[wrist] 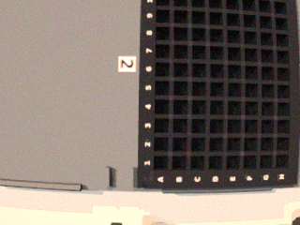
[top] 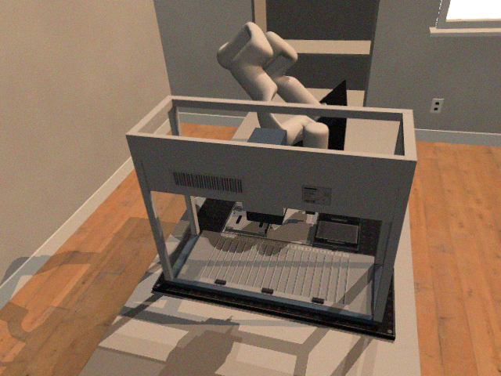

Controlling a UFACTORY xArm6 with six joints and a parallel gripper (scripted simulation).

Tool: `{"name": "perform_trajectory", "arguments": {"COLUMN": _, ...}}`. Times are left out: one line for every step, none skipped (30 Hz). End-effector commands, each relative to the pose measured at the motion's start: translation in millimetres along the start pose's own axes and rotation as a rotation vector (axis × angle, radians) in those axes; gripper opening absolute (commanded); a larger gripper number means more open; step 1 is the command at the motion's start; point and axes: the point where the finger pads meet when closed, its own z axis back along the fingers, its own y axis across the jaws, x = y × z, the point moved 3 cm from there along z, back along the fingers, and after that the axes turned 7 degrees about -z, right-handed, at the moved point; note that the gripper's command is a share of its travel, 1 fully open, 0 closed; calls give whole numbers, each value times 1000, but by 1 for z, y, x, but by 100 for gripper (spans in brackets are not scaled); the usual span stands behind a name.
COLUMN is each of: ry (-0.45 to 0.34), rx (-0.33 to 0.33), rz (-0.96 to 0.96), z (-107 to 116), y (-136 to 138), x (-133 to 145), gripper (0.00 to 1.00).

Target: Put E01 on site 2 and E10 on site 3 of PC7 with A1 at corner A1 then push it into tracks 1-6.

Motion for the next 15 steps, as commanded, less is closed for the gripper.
{"name": "perform_trajectory", "arguments": {"ry": 2, "rx": 3, "rz": -1, "z": 8, "y": 1, "x": 0, "gripper": 100}}
{"name": "perform_trajectory", "arguments": {"ry": 2, "rx": 3, "rz": -1, "z": 8, "y": 1, "x": 0, "gripper": 100}}
{"name": "perform_trajectory", "arguments": {"ry": 2, "rx": 3, "rz": -1, "z": 8, "y": 1, "x": 0, "gripper": 100}}
{"name": "perform_trajectory", "arguments": {"ry": 2, "rx": 3, "rz": -1, "z": 10, "y": 1, "x": 0, "gripper": 100}}
{"name": "perform_trajectory", "arguments": {"ry": 2, "rx": 3, "rz": -1, "z": 11, "y": 1, "x": 0, "gripper": 100}}
{"name": "perform_trajectory", "arguments": {"ry": 2, "rx": 3, "rz": -1, "z": 13, "y": 1, "x": 0, "gripper": 100}}
{"name": "perform_trajectory", "arguments": {"ry": 2, "rx": 3, "rz": -1, "z": 15, "y": 1, "x": 0, "gripper": 100}}
{"name": "perform_trajectory", "arguments": {"ry": 2, "rx": 3, "rz": -1, "z": 16, "y": 1, "x": 0, "gripper": 100}}
{"name": "perform_trajectory", "arguments": {"ry": 2, "rx": 3, "rz": -1, "z": 18, "y": 1, "x": 0, "gripper": 100}}
{"name": "perform_trajectory", "arguments": {"ry": 2, "rx": 3, "rz": -1, "z": 20, "y": 1, "x": 0, "gripper": 100}}
{"name": "perform_trajectory", "arguments": {"ry": 2, "rx": 3, "rz": -1, "z": 21, "y": 1, "x": 0, "gripper": 100}}
{"name": "perform_trajectory", "arguments": {"ry": 2, "rx": 3, "rz": -1, "z": 23, "y": 1, "x": 0, "gripper": 100}}
{"name": "perform_trajectory", "arguments": {"ry": 2, "rx": 3, "rz": -1, "z": 25, "y": 1, "x": 0, "gripper": 100}}
{"name": "perform_trajectory", "arguments": {"ry": 2, "rx": 3, "rz": -1, "z": 26, "y": 1, "x": 0, "gripper": 100}}
{"name": "perform_trajectory", "arguments": {"ry": 2, "rx": 3, "rz": -1, "z": 28, "y": 1, "x": 0, "gripper": 100}}
